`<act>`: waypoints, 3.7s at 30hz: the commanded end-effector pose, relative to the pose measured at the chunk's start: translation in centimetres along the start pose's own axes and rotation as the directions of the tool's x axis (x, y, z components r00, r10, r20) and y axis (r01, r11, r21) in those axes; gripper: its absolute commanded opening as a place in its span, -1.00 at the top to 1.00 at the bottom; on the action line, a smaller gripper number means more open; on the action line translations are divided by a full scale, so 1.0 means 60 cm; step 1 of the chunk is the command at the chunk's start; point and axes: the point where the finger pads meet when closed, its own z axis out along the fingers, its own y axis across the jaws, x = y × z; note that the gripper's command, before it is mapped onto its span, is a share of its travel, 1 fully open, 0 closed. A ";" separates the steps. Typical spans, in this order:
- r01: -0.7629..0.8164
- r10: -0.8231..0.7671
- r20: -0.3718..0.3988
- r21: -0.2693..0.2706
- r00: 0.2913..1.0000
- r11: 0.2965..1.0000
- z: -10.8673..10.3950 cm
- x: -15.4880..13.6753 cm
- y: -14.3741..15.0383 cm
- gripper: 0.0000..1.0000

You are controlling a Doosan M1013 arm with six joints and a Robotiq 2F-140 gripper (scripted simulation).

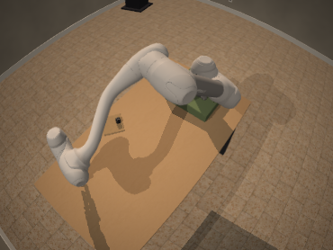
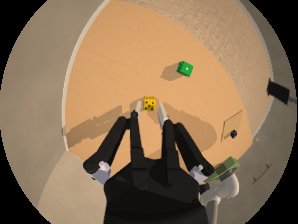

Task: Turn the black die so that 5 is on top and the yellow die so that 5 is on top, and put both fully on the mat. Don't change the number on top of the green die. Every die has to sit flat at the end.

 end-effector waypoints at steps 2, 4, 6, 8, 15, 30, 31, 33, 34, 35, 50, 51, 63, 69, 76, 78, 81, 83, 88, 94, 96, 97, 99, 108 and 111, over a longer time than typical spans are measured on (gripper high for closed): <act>0.001 -0.001 0.002 0.002 1.000 1.000 0.005 -0.008 -0.005 0.30; 0.001 -0.001 0.002 0.002 1.000 1.000 0.005 -0.008 -0.005 0.30; 0.001 -0.001 0.002 0.002 1.000 1.000 0.005 -0.008 -0.005 0.30; 0.001 -0.001 0.002 0.002 1.000 1.000 0.005 -0.008 -0.005 0.30; 0.001 -0.001 0.002 0.002 1.000 1.000 0.005 -0.008 -0.005 0.30; 0.001 -0.001 0.002 0.002 1.000 1.000 0.005 -0.008 -0.005 0.30; 0.001 -0.001 0.002 0.002 1.000 1.000 0.005 -0.008 -0.005 0.30; 0.001 -0.001 0.002 0.002 1.000 1.000 0.005 -0.008 -0.005 0.30; 0.001 -0.001 0.002 0.002 1.000 1.000 0.005 -0.008 -0.005 0.30; 0.001 -0.001 0.002 0.002 1.000 1.000 0.005 -0.008 -0.005 0.30; 0.001 -0.001 0.002 0.002 1.000 1.000 0.025 -0.008 -0.006 0.30; 0.001 -0.001 0.002 0.002 1.000 1.000 0.029 -0.008 -0.006 0.30; 0.001 -0.001 0.002 0.002 1.000 1.000 0.061 -0.008 -0.006 0.30; 0.001 -0.001 0.002 0.002 1.000 1.000 0.066 -0.008 -0.006 0.30; 0.001 -0.001 0.002 0.002 1.000 1.000 0.066 -0.008 -0.006 0.30; 0.001 -0.001 0.002 0.002 1.000 1.000 0.066 -0.008 -0.006 0.30; 0.001 -0.001 0.002 0.002 1.000 1.000 0.066 -0.008 -0.006 0.30; 0.001 -0.001 0.002 0.002 1.000 1.000 0.066 -0.008 -0.006 0.30; 0.001 -0.001 0.002 0.002 1.000 1.000 0.066 -0.008 -0.006 0.30; 0.001 -0.001 0.002 0.002 1.000 1.000 0.066 -0.008 -0.006 0.30; 0.001 -0.001 0.002 0.002 1.000 1.000 0.066 -0.008 -0.006 0.30; 0.001 -0.001 0.002 0.002 1.000 1.000 0.066 -0.008 -0.006 0.30; 0.001 -0.001 0.002 0.002 1.000 1.000 0.066 -0.008 -0.006 0.30; 0.001 -0.001 0.002 0.002 1.000 1.000 0.066 -0.008 -0.006 0.51; 0.001 -0.001 0.002 0.002 1.000 1.000 0.066 -0.008 -0.006 0.51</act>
